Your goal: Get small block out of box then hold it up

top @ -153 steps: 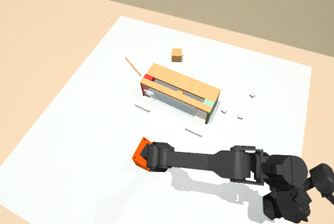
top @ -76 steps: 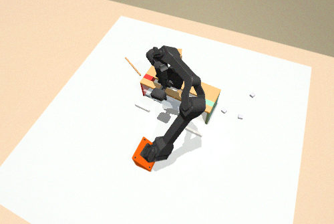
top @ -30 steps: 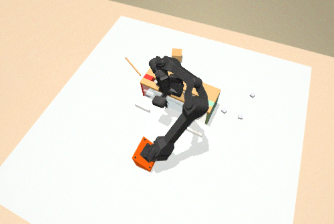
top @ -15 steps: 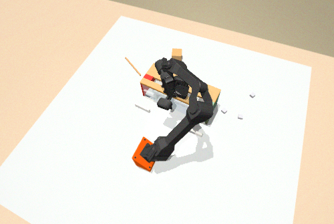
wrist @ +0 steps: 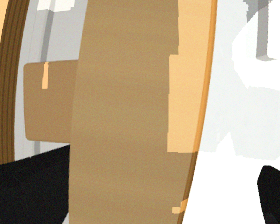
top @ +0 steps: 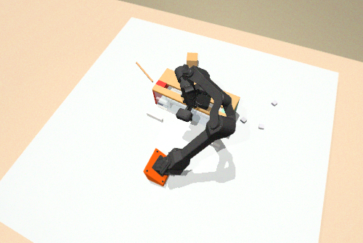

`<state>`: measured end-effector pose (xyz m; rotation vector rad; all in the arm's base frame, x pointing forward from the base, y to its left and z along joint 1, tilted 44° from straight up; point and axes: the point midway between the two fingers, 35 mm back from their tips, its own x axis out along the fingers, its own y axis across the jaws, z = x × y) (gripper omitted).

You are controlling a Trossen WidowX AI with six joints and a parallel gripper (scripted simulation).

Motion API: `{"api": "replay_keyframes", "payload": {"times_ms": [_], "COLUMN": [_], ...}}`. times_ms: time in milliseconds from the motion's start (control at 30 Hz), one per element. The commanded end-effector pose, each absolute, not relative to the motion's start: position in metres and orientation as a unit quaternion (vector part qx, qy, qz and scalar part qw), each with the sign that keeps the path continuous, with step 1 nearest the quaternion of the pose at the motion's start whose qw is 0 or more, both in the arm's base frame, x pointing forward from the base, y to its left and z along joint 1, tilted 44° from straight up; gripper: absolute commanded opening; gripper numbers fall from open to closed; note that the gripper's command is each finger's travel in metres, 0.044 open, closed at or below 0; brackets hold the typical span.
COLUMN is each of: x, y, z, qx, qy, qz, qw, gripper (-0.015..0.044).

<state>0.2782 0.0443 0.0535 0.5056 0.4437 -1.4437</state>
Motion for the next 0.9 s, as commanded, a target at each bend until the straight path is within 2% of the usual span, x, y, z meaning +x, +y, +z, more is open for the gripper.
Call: {"api": "replay_keyframes", "payload": {"times_ms": [0,867], "x": [0.278,0.279], "y": [0.038,0.008], "z": [0.061,0.090], "qx": [0.228,0.227], "qy": [0.197,0.196], "qz": [-0.646,-0.646], "qw": [0.702,0.702], "gripper": [0.0400,0.0400]}}
